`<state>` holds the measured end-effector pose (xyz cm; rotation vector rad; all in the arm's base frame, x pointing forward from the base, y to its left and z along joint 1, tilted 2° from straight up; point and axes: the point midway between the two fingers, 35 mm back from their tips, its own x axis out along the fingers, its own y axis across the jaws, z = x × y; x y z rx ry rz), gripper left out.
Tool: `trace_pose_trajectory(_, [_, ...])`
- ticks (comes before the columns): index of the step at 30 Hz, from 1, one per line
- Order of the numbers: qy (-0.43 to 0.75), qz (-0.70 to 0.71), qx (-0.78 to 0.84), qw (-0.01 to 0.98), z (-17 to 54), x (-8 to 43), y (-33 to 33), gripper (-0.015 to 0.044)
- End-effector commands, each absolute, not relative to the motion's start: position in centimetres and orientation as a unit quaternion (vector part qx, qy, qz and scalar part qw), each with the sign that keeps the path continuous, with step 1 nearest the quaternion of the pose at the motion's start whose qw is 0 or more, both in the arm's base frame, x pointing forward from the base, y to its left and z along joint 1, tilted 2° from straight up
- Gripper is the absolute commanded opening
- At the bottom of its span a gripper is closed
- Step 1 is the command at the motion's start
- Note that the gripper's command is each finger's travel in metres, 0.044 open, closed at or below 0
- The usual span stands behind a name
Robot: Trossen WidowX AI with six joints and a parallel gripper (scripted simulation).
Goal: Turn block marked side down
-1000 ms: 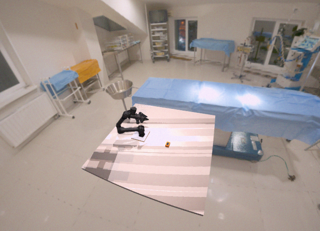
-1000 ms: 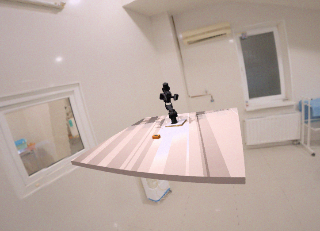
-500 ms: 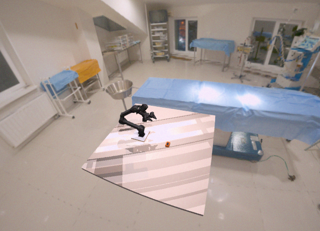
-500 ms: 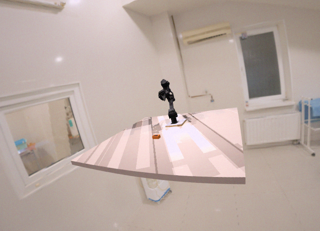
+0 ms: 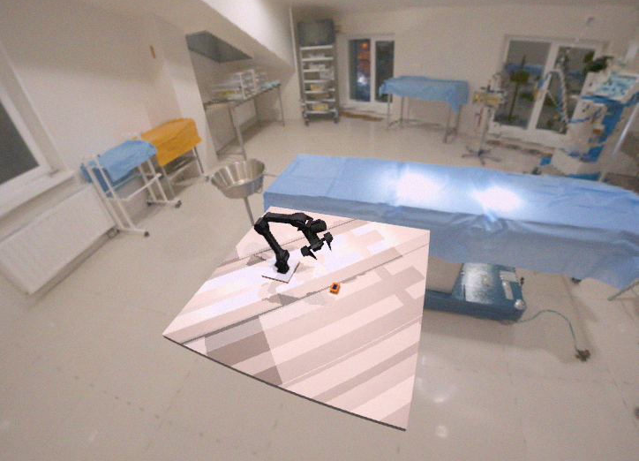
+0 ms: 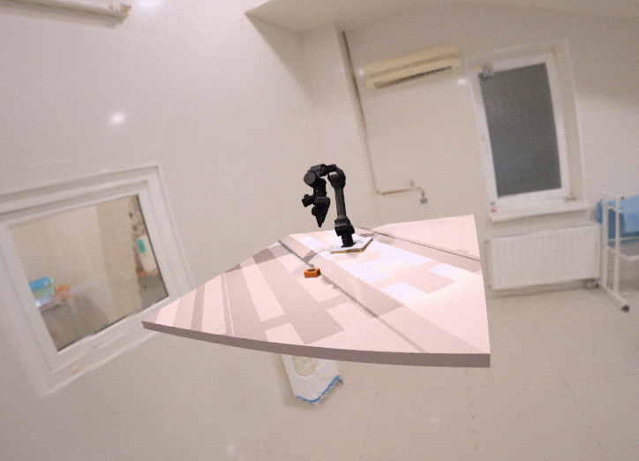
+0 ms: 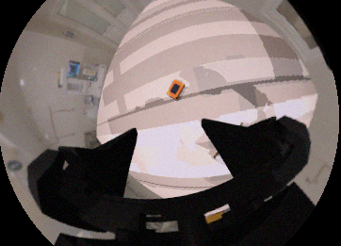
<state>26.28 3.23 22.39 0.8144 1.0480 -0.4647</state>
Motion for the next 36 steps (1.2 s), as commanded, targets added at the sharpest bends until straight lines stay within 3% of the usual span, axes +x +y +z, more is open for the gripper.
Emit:
trace_pose_trajectory(1, [0.571, -0.159, 0.195, 0.782, 19.0, 30.5, 0.9, 0.0440])
trace_pose_trajectory(11, [0.690, 0.001, -0.025, 0.723, 12.2, 35.0, -2.4, 0.0440])
trace_pose_trajectory(24, [0.694, 0.009, -0.032, 0.719, 11.7, 35.7, -1.9, 0.0440])
trace_pose_trajectory(36, [0.694, 0.009, -0.032, 0.719, 6.9, 35.8, -2.1, 0.0440])
